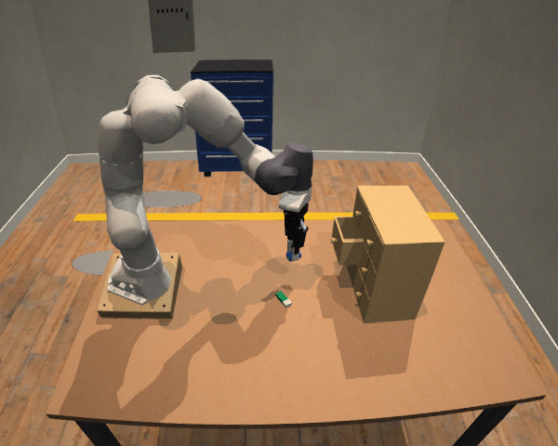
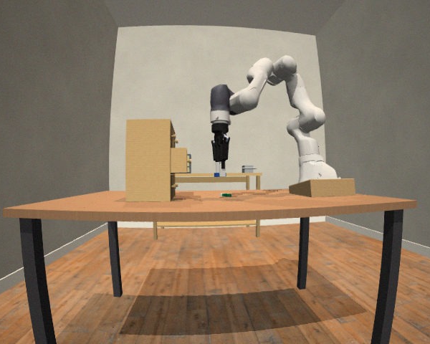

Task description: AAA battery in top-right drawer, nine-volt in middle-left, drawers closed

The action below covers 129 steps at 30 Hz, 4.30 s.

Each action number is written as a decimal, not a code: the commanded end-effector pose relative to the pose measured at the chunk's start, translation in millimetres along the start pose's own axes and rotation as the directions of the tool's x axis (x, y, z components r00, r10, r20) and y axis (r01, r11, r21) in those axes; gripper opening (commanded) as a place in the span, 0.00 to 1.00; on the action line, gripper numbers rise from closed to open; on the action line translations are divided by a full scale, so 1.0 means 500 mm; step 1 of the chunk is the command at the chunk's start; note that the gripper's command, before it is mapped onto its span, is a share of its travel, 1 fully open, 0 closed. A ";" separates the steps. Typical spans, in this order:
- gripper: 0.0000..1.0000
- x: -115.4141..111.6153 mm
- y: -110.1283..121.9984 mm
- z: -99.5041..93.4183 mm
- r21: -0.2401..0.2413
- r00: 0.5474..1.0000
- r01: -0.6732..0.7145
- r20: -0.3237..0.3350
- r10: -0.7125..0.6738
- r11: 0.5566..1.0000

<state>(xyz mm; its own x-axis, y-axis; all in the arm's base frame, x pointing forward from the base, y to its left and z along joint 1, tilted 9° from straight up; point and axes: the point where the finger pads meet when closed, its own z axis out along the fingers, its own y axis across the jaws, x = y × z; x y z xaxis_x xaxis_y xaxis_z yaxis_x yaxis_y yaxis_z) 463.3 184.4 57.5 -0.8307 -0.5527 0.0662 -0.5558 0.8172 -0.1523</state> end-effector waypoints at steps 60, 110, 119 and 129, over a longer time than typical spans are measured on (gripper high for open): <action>0.14 0.007 -0.066 -0.285 -0.005 0.930 -0.368 0.003 0.368 0.930; 0.14 0.059 -0.206 -0.305 0.237 0.868 0.495 -0.093 -0.488 0.836; 0.14 0.064 -0.221 -0.307 0.253 0.803 0.594 -0.132 -0.581 0.764; 0.14 0.074 -0.252 -0.312 0.262 0.625 0.778 -0.228 -0.746 0.572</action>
<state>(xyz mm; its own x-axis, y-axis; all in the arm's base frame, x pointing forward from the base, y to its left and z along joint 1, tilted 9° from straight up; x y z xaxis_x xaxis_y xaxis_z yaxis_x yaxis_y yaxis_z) 494.6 88.1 229.8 -0.2797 -0.9056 0.3189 -0.9267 0.1678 -0.3364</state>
